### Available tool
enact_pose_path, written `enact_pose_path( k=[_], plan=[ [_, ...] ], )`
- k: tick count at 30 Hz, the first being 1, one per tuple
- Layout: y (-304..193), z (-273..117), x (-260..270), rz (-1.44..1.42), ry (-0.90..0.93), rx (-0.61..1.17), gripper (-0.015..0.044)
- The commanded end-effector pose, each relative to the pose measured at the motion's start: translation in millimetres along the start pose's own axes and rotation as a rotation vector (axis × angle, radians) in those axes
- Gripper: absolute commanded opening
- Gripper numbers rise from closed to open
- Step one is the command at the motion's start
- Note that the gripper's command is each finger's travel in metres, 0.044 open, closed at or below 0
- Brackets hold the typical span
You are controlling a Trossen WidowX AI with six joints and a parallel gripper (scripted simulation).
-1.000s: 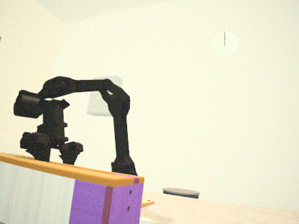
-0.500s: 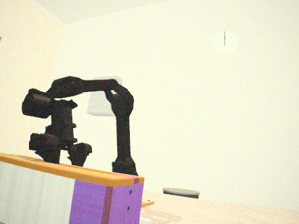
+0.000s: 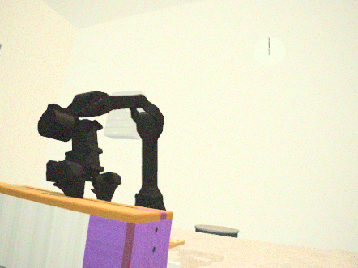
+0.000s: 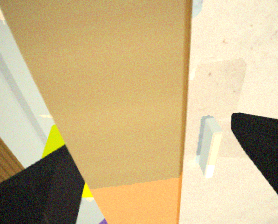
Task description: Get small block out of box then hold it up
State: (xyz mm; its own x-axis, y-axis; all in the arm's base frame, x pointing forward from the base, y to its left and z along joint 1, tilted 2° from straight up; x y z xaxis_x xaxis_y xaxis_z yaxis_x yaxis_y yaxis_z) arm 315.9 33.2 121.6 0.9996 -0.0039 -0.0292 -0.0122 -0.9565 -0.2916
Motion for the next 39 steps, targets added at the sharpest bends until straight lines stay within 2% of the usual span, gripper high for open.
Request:
enact_pose_path(
  k=[1, 15, 39],
  plan=[
    [-10.3, 5.5, -3.4, 0.004, -0.007, 0.006, 0.04],
    [1.2, 1.7, -5.9, 0.004, -0.007, 0.005, 0.04],
    [-16.8, 7.9, -8.2, 0.004, -0.007, 0.006, 0.04]
  ],
)
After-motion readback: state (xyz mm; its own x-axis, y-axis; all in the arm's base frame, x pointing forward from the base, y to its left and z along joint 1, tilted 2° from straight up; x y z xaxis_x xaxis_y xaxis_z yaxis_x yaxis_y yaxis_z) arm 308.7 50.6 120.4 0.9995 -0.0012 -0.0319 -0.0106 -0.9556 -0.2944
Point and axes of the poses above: the point midway between the two fingers, 35 mm back from their tips, its own z axis out along the fingers, its own x axis across the jaws, y = z × x, the point moved 1 cm from there along -z, back along the fingers, and after that the axes turned 8 degrees about z, right-handed, at the moved point
